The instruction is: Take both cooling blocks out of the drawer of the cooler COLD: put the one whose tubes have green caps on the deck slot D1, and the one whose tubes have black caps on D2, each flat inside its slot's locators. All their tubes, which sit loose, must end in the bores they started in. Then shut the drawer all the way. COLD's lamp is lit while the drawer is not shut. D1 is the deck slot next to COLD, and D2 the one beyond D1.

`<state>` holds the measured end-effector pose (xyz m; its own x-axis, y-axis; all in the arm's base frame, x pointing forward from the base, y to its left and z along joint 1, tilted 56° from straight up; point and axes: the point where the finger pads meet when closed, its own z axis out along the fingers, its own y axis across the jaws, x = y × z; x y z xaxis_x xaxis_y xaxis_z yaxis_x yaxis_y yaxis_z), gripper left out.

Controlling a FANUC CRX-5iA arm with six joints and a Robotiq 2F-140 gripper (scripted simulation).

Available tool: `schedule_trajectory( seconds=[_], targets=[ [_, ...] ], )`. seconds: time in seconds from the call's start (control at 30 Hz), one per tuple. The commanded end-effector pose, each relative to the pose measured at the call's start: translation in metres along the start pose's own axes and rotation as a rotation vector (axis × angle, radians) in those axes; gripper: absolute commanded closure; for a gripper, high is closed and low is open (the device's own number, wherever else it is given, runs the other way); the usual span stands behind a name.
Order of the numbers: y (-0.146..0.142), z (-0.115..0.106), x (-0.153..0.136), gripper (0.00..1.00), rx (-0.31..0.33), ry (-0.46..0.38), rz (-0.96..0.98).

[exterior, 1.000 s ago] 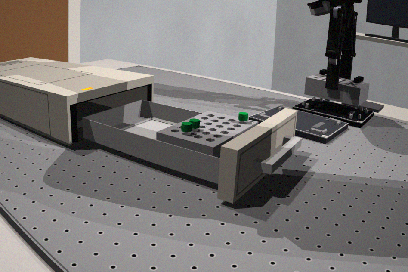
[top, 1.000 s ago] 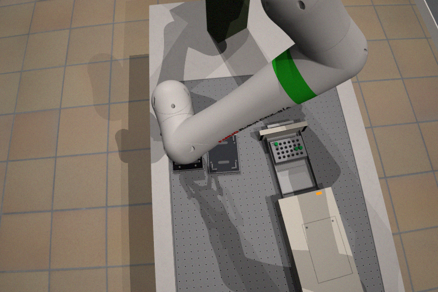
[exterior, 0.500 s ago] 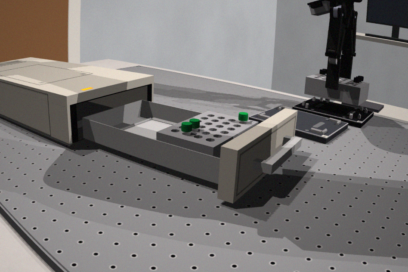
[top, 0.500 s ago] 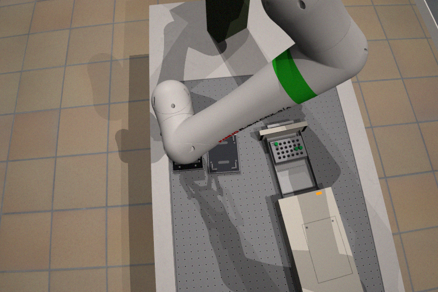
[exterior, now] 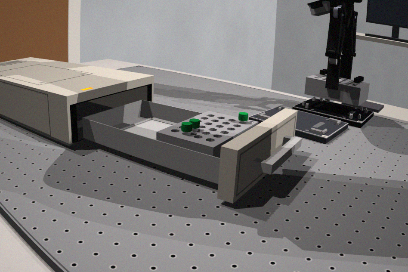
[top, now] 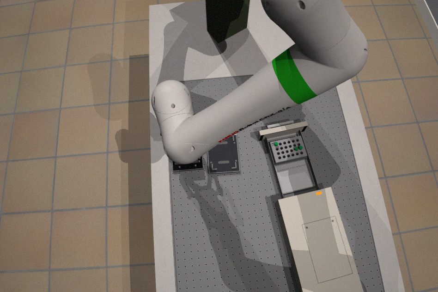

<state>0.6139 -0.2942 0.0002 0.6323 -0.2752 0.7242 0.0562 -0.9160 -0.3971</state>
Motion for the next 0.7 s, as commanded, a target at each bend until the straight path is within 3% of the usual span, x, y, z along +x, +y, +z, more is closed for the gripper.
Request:
schedule_trajectory(
  seconds=[0.0,0.67],
  targets=[
    [0.0008,-0.0006,0.0010,0.90,-0.002,0.001,-0.001],
    [0.0008,0.0016,0.0010,0.90,-0.002,0.001,-0.001]
  ],
)
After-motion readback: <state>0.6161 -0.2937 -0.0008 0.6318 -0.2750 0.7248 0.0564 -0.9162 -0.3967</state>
